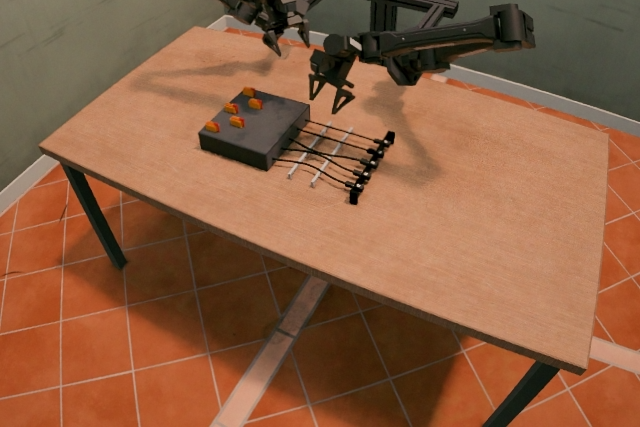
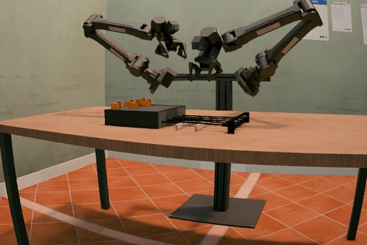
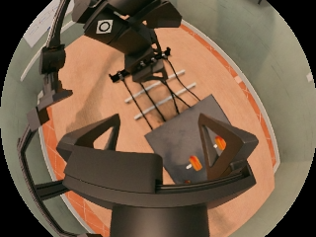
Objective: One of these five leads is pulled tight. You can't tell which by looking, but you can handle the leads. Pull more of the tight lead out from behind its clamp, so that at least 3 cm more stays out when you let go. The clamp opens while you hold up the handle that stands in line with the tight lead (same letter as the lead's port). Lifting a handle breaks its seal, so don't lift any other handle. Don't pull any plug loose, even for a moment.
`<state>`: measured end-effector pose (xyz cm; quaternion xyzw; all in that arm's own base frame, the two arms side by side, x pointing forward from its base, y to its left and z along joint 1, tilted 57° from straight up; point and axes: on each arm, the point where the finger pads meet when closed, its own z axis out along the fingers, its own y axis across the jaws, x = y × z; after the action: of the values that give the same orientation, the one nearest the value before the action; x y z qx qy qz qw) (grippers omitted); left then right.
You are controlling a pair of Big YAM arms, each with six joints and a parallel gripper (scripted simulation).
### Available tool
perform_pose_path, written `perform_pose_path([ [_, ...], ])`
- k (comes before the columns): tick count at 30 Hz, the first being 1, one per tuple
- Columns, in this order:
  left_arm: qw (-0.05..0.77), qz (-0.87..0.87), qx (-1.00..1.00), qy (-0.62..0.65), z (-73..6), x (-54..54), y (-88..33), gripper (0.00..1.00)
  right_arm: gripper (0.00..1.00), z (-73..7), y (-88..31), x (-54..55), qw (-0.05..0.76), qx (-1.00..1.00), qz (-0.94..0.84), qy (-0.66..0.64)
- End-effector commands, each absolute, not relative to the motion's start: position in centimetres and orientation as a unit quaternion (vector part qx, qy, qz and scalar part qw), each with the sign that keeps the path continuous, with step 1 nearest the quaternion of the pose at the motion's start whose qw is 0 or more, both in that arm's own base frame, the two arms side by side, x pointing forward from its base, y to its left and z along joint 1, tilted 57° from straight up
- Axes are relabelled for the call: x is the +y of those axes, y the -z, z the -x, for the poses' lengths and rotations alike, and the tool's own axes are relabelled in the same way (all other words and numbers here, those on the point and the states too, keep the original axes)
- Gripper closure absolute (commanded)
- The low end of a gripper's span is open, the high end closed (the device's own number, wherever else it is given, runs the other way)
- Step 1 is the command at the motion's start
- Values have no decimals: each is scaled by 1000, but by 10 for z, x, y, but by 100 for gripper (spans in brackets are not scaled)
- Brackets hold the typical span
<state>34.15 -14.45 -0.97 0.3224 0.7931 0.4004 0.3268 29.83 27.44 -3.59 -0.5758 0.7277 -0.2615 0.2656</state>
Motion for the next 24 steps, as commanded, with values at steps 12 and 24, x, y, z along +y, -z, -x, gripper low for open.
perform_pose_path([
  [12, 197, -430, 767, -435, -348, -121, 28, 68, 0, -316, 17, 294, 226, 709, 622, 242],
  [24, -48, -577, 686, -440, -345, -70, 67, 68, 0, -306, 19, 297, 187, 703, 652, 215],
])
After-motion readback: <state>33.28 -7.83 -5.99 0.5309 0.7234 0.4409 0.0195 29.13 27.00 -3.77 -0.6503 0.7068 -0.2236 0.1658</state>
